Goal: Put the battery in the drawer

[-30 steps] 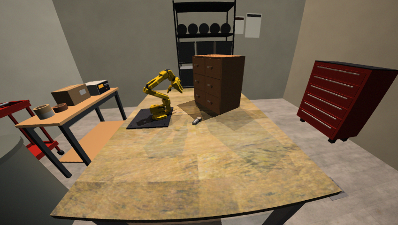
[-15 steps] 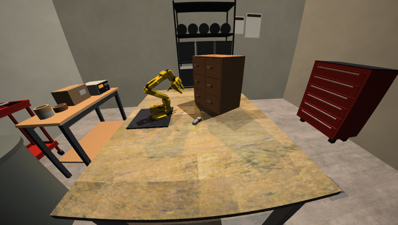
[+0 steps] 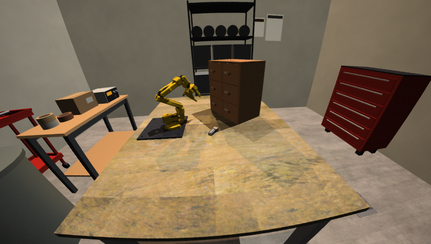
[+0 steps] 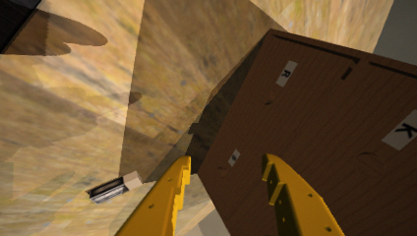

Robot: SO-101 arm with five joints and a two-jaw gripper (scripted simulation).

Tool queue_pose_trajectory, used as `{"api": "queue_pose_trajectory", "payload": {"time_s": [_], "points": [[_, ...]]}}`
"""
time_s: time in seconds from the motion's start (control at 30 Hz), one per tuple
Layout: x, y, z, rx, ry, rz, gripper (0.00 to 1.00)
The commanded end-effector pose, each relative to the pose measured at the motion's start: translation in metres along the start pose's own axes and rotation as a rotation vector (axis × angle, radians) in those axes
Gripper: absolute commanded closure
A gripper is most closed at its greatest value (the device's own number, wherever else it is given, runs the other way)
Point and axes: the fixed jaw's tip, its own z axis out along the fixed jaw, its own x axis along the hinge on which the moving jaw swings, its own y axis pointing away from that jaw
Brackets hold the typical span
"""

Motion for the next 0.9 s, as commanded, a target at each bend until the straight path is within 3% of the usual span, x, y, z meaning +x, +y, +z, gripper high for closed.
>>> {"api": "queue_pose_trajectory", "payload": {"time_s": [0.0, 0.87], "points": [[0.0007, -0.0006, -0.0024, 0.010, 0.006, 0.106, 0.79], [-0.0007, -0.0014, -0.0024, 0.012, 0.012, 0.660, 0.79]]}}
